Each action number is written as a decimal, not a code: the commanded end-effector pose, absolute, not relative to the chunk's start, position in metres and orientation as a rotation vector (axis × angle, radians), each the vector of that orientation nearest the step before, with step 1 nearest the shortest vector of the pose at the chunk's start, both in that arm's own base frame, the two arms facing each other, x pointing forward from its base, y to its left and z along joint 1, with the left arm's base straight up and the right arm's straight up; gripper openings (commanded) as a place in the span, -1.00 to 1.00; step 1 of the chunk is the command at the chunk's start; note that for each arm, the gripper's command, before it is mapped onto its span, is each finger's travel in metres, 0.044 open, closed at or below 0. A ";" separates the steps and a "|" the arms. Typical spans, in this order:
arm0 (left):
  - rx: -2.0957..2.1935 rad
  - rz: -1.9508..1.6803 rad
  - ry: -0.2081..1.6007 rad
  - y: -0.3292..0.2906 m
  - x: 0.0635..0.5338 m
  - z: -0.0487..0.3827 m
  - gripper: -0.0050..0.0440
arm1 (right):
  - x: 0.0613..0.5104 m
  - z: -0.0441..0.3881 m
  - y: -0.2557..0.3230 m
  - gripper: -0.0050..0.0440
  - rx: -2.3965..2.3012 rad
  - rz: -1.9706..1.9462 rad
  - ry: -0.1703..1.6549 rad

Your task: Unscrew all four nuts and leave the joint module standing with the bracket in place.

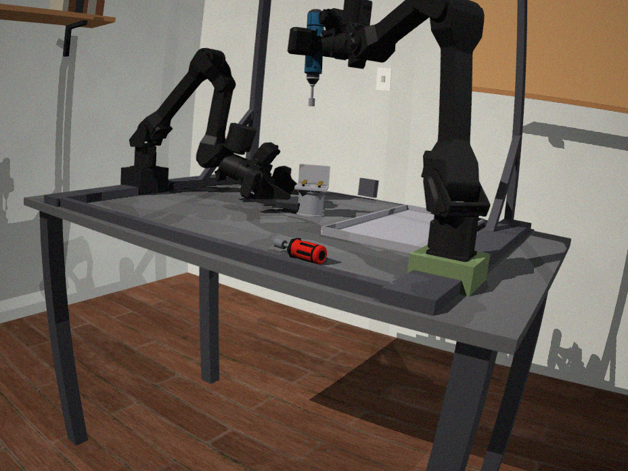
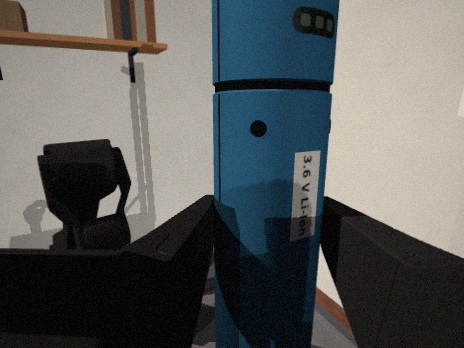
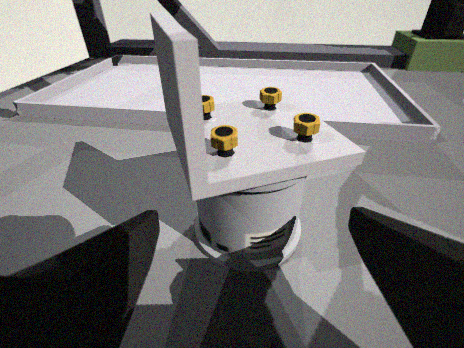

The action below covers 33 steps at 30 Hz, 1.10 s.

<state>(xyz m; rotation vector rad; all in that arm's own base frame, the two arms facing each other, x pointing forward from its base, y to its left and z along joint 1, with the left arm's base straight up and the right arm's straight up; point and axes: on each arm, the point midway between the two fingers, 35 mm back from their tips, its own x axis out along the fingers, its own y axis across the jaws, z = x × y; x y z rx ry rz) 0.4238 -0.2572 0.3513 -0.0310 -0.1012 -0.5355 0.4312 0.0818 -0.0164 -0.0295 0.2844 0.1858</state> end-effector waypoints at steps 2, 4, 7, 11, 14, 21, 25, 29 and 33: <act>-0.059 -0.536 -0.203 -0.252 0.412 0.397 -0.14 | 0.415 0.004 0.079 0.84 -0.023 0.188 0.247; -0.059 -0.536 -0.203 -0.252 0.412 0.397 -0.14 | 0.415 0.004 0.079 0.84 -0.023 0.188 0.247; -0.059 -0.536 -0.203 -0.252 0.412 0.397 -0.14 | 0.415 0.004 0.079 0.84 -0.023 0.188 0.247; -0.056 -0.537 -0.190 -0.252 0.413 0.391 -0.14 | 0.414 0.000 0.079 0.84 -0.024 0.188 0.256; -0.064 -0.527 -0.180 -0.247 0.408 0.393 -0.14 | 0.418 -0.003 0.069 0.84 -0.022 0.167 0.267; -0.061 -0.488 -0.060 -0.230 0.399 0.365 -0.14 | 0.428 -0.003 0.016 0.84 0.021 0.014 0.300; -0.062 -0.455 0.034 -0.217 0.391 0.347 -0.14 | 0.438 0.006 -0.015 0.84 0.000 -0.057 0.304; -0.063 -0.430 0.107 -0.204 0.383 0.329 -0.14 | 0.444 0.026 -0.026 0.84 0.003 -0.072 0.313; -0.064 -0.406 0.172 -0.194 0.378 0.315 -0.14 | 0.446 0.048 -0.035 0.84 0.005 -0.088 0.322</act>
